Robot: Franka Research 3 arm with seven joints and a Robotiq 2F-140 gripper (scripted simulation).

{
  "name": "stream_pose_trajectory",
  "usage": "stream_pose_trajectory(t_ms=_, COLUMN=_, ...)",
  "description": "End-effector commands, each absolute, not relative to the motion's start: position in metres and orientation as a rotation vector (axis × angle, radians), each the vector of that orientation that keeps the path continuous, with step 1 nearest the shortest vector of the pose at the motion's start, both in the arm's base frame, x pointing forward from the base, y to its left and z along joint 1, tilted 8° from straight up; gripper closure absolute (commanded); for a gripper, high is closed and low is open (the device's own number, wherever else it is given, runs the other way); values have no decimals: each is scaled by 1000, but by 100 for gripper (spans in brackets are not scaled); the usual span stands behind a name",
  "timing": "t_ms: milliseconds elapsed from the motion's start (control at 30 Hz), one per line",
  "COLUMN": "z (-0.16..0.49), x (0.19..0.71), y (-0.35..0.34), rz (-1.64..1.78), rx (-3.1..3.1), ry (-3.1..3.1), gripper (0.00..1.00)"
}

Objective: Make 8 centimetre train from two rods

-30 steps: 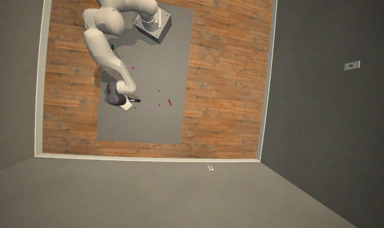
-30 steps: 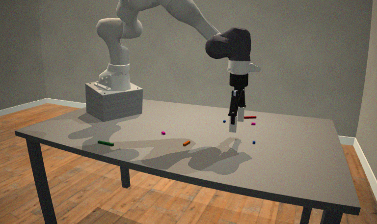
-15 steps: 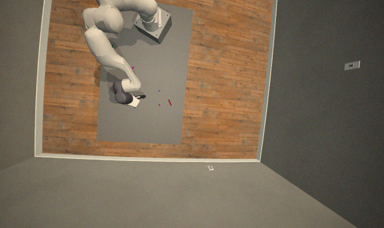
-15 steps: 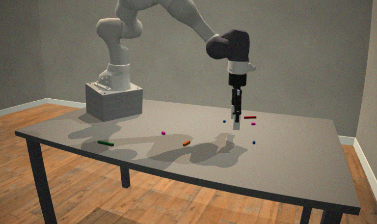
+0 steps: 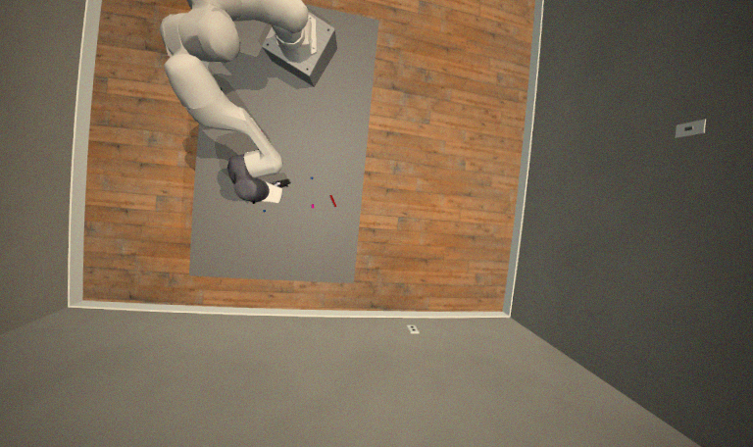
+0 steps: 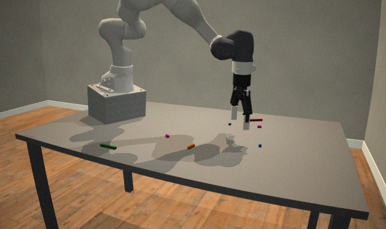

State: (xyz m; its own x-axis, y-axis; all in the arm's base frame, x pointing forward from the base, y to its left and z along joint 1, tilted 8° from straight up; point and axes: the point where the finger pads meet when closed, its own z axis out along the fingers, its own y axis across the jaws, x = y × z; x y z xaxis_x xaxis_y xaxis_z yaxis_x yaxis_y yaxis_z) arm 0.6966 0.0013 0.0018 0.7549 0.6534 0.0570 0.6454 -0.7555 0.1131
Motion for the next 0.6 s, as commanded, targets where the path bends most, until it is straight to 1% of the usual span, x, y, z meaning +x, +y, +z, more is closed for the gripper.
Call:
stream_pose_trajectory(t_ms=0, z=1, x=693, y=6, rz=132, rx=2759, ry=1295, gripper=0)
stream_pose_trajectory(t_ms=567, z=-2, x=673, y=38, rz=110, rx=2496, ry=1725, gripper=0)
